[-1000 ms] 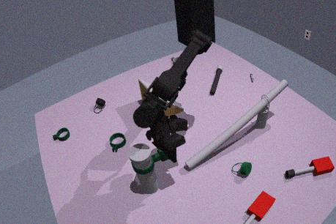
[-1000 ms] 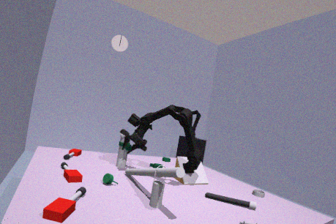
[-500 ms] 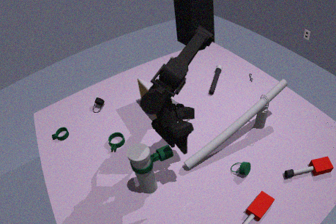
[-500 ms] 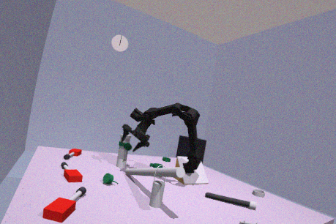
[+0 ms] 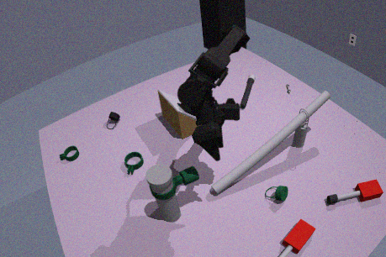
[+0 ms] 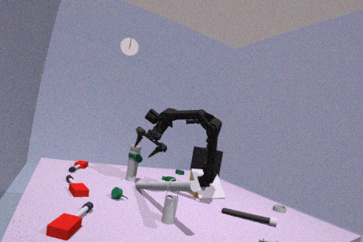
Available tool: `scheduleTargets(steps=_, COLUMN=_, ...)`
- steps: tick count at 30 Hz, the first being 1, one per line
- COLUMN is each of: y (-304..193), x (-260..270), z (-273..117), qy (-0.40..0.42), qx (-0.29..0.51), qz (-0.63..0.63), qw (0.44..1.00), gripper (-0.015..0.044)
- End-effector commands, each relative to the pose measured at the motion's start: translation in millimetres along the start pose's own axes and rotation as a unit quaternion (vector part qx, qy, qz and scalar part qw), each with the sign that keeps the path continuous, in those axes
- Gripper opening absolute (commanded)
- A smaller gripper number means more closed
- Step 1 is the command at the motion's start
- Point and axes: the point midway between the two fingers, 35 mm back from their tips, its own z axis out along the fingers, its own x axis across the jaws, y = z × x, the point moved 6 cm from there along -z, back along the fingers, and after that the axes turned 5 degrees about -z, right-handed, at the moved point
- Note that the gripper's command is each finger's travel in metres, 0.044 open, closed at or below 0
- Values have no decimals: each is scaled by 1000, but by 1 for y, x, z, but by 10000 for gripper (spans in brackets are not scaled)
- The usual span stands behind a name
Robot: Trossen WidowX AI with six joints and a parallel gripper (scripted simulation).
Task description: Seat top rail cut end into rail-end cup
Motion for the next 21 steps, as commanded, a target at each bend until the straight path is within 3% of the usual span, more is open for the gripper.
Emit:
scheduleTargets(steps=1, y=48, x=15, z=-35, qy=3, qx=1, qz=310, qw=951, gripper=440)
scheduleTargets(steps=6, y=73, x=28, z=-53, qy=4, qx=2, qz=465, qw=885, gripper=440)
scheduleTargets(steps=21, y=74, x=28, z=-54, qy=4, qx=2, qz=468, qw=884, gripper=440)
